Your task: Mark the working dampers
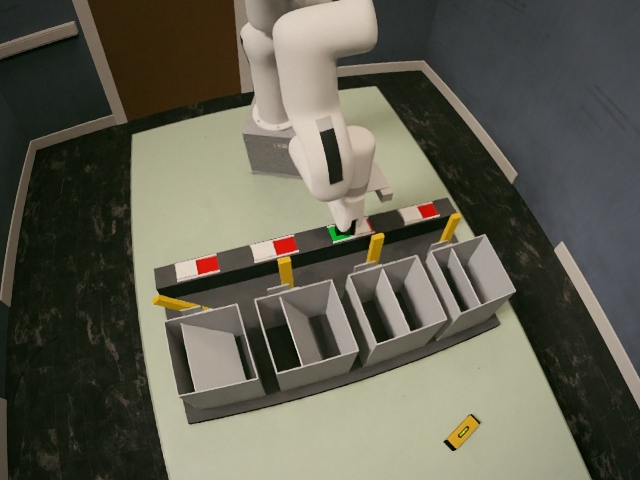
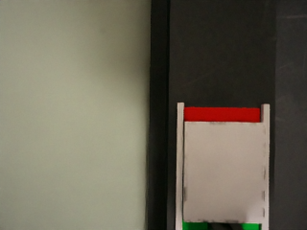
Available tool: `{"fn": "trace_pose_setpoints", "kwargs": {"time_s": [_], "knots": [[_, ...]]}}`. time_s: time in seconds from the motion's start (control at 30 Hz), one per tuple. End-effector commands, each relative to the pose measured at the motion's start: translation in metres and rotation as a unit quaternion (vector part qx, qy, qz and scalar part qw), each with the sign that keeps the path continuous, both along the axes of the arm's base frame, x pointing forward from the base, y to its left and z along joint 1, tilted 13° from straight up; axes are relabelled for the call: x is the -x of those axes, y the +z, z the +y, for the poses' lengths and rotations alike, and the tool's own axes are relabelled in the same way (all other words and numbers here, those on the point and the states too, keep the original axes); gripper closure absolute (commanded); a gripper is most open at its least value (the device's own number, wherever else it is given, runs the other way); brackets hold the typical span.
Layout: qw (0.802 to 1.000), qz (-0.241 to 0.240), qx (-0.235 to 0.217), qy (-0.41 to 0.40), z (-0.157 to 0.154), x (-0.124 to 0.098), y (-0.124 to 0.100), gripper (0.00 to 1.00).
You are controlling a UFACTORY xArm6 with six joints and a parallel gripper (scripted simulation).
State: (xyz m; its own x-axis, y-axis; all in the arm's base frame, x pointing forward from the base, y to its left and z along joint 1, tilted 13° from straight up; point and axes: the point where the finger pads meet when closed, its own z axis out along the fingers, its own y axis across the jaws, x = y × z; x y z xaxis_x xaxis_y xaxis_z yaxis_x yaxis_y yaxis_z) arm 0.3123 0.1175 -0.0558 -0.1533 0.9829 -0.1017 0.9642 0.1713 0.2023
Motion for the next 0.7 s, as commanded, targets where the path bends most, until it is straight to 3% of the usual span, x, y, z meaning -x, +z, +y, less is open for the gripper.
{"fn": "trace_pose_setpoints", "kwargs": {"time_s": [0.0,0.67], "knots": [[1.000,-0.001,-0.001,0.000,0.0019,-0.0005,0.0005,1.00],[1.000,-0.001,-0.001,0.000,0.0054,0.0001,0.0001,1.00]]}}
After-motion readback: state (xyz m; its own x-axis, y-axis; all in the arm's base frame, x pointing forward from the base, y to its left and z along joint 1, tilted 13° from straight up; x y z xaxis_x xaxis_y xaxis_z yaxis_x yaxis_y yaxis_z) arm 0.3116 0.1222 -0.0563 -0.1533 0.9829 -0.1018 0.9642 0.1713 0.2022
